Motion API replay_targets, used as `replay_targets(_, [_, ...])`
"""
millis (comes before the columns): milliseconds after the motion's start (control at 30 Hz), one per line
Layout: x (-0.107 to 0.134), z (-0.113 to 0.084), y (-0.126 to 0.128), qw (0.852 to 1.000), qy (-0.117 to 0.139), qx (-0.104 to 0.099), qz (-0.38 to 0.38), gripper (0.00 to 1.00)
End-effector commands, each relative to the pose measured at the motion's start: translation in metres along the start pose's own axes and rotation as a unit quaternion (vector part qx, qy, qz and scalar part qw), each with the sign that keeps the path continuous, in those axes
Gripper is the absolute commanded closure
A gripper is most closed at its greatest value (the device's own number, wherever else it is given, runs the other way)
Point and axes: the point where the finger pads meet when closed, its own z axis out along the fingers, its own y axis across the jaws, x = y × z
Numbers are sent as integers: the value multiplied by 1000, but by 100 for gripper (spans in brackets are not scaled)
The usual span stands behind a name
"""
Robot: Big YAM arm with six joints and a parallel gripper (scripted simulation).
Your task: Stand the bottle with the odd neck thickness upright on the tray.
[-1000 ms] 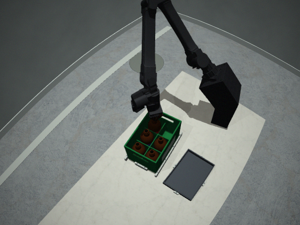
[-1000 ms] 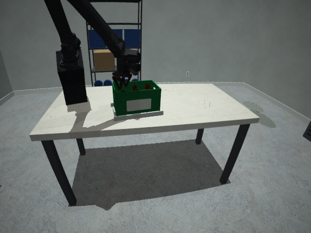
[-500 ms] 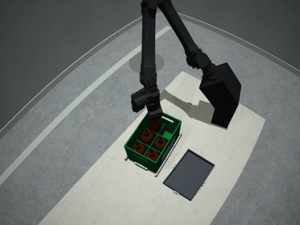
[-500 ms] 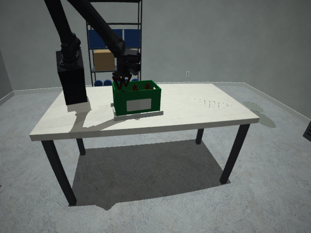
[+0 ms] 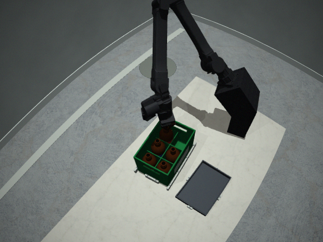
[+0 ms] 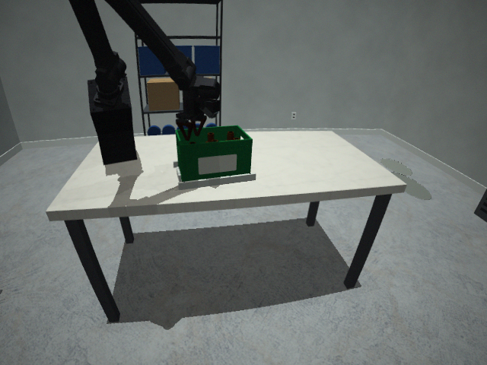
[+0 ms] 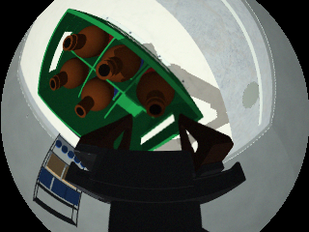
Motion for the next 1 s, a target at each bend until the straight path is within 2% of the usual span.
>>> replay_targets(0, [-2,1,-1,1000,-3,-1,-1,39])
replay_targets(367, [1,7,-2,1000,3,2,-2,39])
replay_targets(400, [-4,1,-2,1000,-6,-3,2,39])
replay_targets(700, [4,14,-2,1000,5,2,-3,39])
replay_targets(933, [1,19,-2,1000,3,1,-1,39])
replay_targets(967, [-5,15,-4,1000,-6,-1,5,39])
